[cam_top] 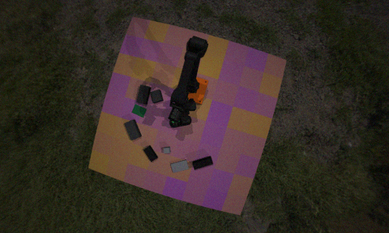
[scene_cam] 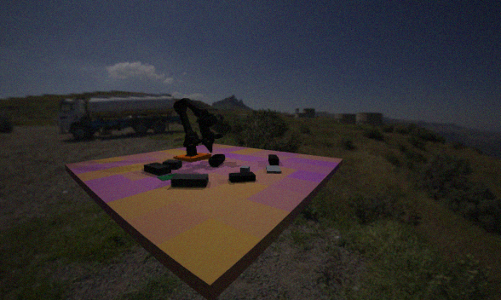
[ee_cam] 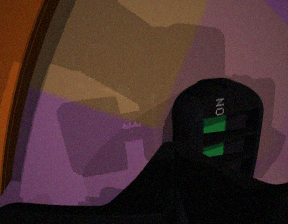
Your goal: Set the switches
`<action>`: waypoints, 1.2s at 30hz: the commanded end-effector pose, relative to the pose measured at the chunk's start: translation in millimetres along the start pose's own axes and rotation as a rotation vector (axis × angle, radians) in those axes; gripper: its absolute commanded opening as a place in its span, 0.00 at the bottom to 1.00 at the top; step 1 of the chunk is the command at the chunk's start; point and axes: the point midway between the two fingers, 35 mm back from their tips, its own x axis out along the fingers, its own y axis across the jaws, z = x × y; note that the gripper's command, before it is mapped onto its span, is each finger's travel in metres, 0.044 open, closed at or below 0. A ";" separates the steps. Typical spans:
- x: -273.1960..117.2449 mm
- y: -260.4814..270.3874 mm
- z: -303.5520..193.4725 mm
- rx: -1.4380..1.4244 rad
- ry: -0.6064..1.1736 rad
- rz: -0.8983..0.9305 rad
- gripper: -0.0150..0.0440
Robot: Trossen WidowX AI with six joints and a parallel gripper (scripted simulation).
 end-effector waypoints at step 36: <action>50.8 15.1 0.8 0.015 0.001 -0.024 0.25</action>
